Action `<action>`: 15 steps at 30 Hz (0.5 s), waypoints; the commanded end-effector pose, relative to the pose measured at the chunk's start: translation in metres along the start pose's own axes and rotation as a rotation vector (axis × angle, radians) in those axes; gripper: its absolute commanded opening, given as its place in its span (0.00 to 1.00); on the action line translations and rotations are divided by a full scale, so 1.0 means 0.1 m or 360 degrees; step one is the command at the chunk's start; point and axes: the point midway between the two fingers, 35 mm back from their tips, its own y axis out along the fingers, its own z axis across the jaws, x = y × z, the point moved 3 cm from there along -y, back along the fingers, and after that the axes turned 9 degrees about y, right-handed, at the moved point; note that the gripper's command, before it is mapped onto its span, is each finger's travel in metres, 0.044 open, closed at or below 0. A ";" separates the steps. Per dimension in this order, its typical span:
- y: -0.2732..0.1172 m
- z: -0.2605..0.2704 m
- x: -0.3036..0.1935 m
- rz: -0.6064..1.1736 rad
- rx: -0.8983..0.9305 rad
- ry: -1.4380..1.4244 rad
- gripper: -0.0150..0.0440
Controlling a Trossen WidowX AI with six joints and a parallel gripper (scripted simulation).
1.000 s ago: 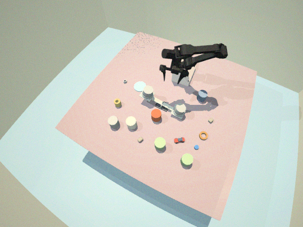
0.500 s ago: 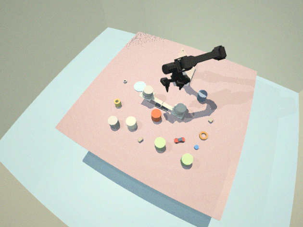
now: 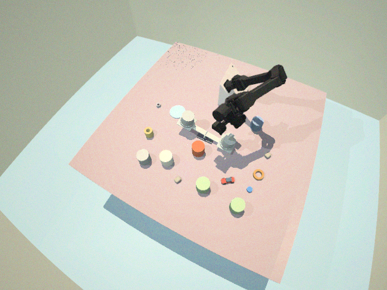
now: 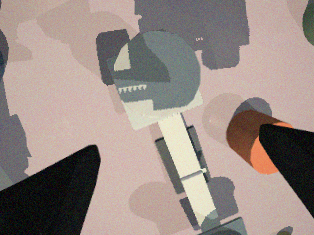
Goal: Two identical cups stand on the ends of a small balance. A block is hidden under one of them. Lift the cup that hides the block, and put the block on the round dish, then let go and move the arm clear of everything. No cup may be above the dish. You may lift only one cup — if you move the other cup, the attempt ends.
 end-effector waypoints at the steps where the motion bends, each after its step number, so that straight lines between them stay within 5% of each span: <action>1: 0.15 0.00 0.17 0.0057 0.0074 -0.0212 1.00; 15: 0.44 0.04 0.30 0.0095 0.0141 -0.0387 1.00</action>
